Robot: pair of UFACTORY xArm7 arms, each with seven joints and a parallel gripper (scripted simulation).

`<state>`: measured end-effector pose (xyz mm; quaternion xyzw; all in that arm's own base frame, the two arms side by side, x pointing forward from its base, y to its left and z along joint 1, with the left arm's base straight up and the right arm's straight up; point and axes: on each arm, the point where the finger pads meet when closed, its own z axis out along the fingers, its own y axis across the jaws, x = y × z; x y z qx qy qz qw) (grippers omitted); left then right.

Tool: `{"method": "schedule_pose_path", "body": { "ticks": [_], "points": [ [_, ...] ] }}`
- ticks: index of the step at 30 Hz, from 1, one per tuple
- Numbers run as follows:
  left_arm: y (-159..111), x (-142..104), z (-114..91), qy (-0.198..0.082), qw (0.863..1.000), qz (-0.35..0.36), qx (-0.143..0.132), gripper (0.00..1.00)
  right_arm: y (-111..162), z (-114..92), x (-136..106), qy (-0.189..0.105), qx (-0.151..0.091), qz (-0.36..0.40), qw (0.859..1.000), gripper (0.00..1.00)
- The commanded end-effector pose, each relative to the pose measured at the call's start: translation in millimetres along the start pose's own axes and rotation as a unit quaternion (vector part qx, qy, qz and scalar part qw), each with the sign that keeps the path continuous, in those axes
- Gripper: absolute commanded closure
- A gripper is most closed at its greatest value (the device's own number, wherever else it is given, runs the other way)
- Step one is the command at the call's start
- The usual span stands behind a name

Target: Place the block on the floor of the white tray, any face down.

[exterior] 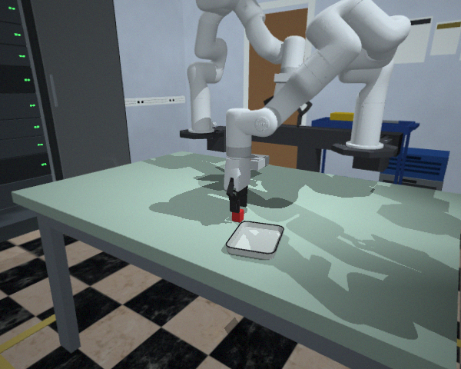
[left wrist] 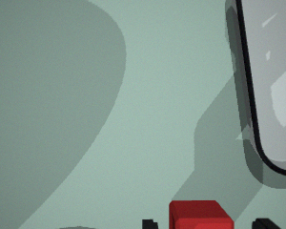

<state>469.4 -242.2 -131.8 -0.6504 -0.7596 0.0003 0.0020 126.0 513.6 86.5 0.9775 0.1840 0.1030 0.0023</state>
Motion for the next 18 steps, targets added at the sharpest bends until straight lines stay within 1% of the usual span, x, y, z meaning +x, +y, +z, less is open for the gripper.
{"method": "schedule_pose_path", "body": {
  "ticks": [1, 6, 13, 18],
  "points": [
    [1.3, -1.3, -1.8, -0.001, 1.000, 0.000, -0.002, 0.48, -1.6, -2.4, 1.5, 0.002, 0.003, 0.001, 1.000, 0.00],
    [1.3, -1.3, -1.3, -0.001, 1.000, 0.000, -0.002, 0.48, -1.6, -2.4, 1.5, 0.002, 0.003, 0.001, 1.000, 0.00],
    [1.3, -1.3, 5.2, -0.001, 1.000, 0.000, -0.002, 0.48, -1.6, -2.4, 1.5, 0.002, 0.003, 0.001, 1.000, 0.00],
    [1.3, -1.3, 17.3, -0.001, 1.000, 0.000, -0.002, 0.48, -1.6, -2.4, 1.5, 0.002, 0.003, 0.001, 1.000, 0.00]
  ]
}}
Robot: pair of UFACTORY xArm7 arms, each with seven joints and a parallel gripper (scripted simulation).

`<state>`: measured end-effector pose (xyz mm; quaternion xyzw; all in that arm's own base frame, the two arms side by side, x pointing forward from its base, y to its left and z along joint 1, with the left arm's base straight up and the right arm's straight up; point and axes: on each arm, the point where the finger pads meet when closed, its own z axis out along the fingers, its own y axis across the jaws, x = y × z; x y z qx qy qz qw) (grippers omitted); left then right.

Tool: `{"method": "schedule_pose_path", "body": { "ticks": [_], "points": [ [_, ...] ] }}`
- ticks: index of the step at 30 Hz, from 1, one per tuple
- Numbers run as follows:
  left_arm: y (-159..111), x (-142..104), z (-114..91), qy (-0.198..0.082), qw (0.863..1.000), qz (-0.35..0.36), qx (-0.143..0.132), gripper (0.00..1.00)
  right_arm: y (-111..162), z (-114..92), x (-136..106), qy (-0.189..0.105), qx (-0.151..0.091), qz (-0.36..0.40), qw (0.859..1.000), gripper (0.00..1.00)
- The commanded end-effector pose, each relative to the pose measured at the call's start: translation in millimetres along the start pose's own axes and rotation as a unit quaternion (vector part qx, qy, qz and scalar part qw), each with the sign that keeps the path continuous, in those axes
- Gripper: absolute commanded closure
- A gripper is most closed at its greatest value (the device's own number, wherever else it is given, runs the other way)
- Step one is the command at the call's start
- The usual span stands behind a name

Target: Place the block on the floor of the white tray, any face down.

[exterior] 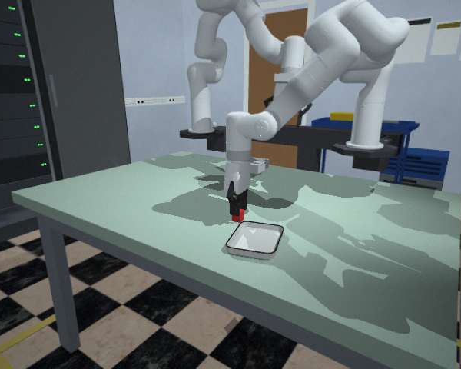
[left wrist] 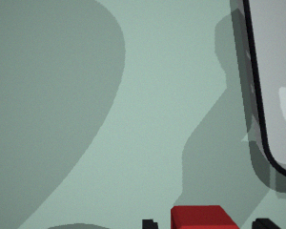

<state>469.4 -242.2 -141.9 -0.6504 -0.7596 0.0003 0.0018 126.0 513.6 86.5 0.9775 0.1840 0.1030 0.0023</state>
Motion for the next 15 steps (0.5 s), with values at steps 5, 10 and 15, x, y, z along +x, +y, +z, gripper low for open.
{"method": "schedule_pose_path", "body": {
  "ticks": [5, 10, 15],
  "points": [
    [1.3, -1.3, 17.4, -0.001, 1.000, 0.000, -0.001, 0.48, -1.6, -2.4, 1.5, 0.002, 0.003, 0.001, 1.000, 0.00],
    [1.3, -1.3, 20.7, -0.001, 1.000, 0.000, -0.001, 0.48, -1.6, -2.4, 1.5, 0.002, 0.003, 0.001, 1.000, 0.00],
    [1.3, -1.3, 20.7, -0.001, 1.000, 0.000, -0.001, 0.48, -1.6, -2.4, 1.5, 0.002, 0.003, 0.001, 1.000, 0.00]
  ]
}}
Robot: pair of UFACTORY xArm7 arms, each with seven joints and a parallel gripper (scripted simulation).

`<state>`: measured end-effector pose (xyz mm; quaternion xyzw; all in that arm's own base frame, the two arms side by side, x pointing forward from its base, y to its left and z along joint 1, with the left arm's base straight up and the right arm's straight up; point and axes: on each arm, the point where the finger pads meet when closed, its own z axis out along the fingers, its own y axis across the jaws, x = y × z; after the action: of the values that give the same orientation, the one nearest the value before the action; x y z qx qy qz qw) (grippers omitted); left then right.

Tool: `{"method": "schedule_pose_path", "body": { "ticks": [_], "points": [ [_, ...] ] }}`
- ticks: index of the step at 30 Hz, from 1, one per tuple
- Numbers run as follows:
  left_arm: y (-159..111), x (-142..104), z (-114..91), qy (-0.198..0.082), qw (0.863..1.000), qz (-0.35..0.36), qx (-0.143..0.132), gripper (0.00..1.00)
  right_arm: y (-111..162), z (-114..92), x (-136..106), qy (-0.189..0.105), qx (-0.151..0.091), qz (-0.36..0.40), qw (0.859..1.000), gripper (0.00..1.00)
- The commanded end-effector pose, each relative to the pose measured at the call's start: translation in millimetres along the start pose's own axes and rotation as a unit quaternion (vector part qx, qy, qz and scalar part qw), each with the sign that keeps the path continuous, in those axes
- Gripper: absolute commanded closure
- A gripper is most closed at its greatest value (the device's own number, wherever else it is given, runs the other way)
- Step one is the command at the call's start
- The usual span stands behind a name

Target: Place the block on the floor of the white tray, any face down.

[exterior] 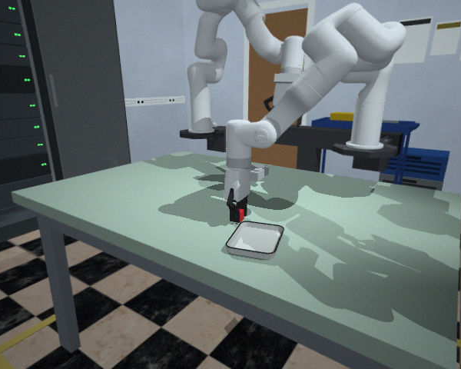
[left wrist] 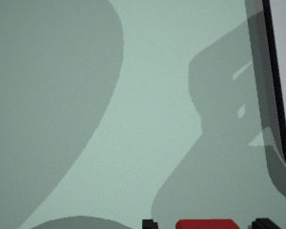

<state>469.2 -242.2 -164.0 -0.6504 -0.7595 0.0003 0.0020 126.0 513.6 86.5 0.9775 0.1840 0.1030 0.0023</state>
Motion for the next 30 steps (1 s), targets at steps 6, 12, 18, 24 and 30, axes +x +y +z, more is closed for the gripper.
{"method": "schedule_pose_path", "body": {
  "ticks": [6, 12, 18, 24, 30],
  "points": [
    [1.4, -1.4, -1.3, -0.001, 1.000, 0.000, -0.002, 0.48, -1.6, -2.4, 1.5, 0.002, 0.003, 0.001, 1.000, 0.00],
    [1.4, -1.4, -1.3, -0.001, 1.000, 0.000, -0.002, 1.00, -1.6, -2.4, 1.5, 0.002, 0.003, 0.001, 1.000, 0.00],
    [1.4, -1.4, -1.3, -0.001, 1.000, 0.000, -0.002, 1.00, -1.6, -2.4, 1.5, 0.002, 0.003, 0.001, 1.000, 0.00],
    [1.4, -1.4, -1.3, -0.001, 1.000, 0.000, -0.002, 1.00, -1.6, -2.4, 1.5, 0.002, 0.003, 0.001, 1.000, 0.00],
    [1.4, -1.4, -1.3, -0.001, 1.000, 0.000, -0.002, 1.00, -1.6, -2.4, 1.5, 0.002, 0.003, 0.001, 1.000, 0.00]
  ]
}}
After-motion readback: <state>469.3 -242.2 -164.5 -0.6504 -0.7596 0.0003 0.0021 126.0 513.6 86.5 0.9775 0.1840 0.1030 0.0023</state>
